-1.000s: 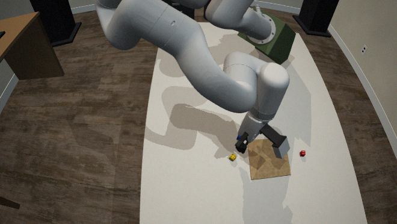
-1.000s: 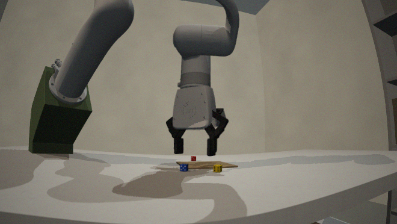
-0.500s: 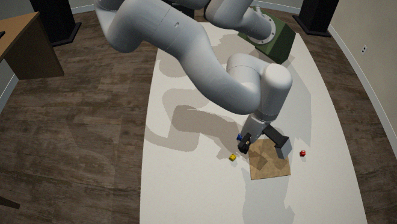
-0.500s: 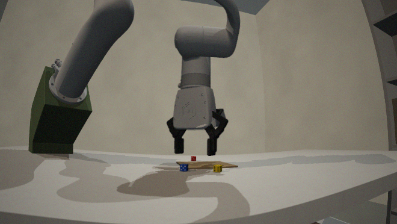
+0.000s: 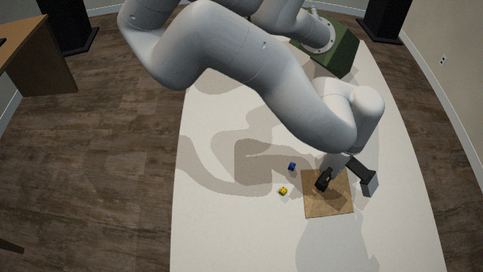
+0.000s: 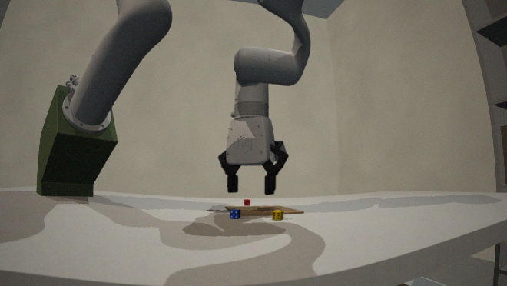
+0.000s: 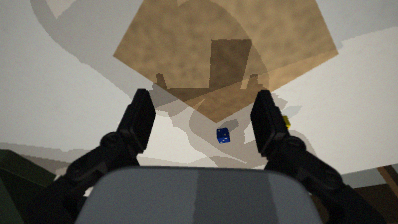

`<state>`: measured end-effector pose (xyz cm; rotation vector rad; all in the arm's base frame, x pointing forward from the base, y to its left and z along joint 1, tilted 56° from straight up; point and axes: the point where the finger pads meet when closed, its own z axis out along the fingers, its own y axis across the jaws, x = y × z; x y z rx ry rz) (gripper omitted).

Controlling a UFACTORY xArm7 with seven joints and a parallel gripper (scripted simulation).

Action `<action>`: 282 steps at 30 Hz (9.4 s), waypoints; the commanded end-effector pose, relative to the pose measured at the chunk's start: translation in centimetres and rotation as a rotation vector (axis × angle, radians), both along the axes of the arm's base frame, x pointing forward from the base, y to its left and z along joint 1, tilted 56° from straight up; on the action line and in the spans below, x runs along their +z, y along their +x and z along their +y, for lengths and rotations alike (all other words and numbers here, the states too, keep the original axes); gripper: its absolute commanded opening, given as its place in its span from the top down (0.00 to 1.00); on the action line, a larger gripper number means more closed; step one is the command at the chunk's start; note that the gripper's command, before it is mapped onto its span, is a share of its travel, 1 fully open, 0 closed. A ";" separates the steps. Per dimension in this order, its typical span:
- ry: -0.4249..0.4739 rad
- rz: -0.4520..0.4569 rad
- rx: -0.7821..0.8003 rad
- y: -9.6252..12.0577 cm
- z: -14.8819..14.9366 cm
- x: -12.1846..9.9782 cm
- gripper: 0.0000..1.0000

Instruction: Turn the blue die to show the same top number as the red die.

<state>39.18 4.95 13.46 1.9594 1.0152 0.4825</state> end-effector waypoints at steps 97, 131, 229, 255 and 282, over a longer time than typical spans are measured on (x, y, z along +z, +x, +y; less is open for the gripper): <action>-0.005 -0.002 -0.006 -1.6 19.9 -0.6 0.00; 0.598 -0.471 -0.533 -8.2 1.0 9.4 0.00; -0.448 0.352 0.374 -9.0 -5.4 6.3 0.00; -1.000 0.792 0.852 -8.2 -6.1 5.2 0.00; -1.244 0.986 1.064 -7.9 -6.4 4.7 0.69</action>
